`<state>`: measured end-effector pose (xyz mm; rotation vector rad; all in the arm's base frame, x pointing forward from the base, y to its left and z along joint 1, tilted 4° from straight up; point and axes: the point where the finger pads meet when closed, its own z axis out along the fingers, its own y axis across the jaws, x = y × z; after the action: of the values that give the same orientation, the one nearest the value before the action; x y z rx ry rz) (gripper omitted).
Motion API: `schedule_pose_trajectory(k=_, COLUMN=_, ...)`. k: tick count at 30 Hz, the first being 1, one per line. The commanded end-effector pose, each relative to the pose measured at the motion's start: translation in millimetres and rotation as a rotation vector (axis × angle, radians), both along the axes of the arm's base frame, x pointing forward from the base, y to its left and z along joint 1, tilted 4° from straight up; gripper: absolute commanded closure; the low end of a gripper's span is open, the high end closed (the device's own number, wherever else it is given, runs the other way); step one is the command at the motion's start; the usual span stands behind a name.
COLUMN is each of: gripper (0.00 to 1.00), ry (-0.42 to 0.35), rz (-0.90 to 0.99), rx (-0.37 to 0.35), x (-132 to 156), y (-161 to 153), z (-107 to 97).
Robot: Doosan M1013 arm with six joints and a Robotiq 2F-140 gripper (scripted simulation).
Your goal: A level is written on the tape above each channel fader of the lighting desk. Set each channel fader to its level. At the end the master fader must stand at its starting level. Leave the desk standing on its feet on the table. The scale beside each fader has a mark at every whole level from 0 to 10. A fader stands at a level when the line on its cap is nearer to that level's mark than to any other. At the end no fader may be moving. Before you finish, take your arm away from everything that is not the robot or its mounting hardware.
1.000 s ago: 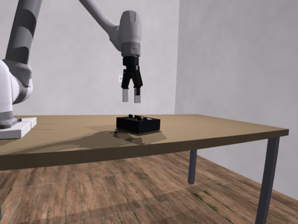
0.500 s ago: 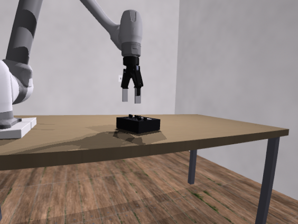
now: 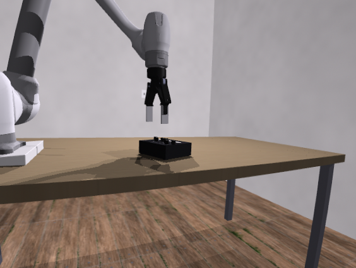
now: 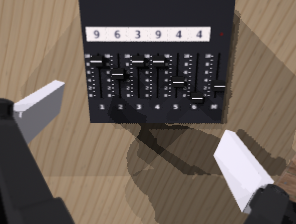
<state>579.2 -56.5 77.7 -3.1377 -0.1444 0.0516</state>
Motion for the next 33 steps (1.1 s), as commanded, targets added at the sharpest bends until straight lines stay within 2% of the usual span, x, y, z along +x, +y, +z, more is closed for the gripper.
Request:
schedule_pose_trajectory(k=1, gripper=0.00, ry=0.000, rz=0.000, rx=0.000, x=0.0, y=0.0, z=0.1)
schedule_pose_trajectory(k=27, gripper=0.00, ry=0.000, rz=-0.001, rx=0.000, x=0.0, y=0.0, z=0.1)
schedule_pose_trajectory(k=33, gripper=0.00, ry=0.001, rz=-0.058, rx=-0.002, x=1.7, y=0.1, z=1.8)
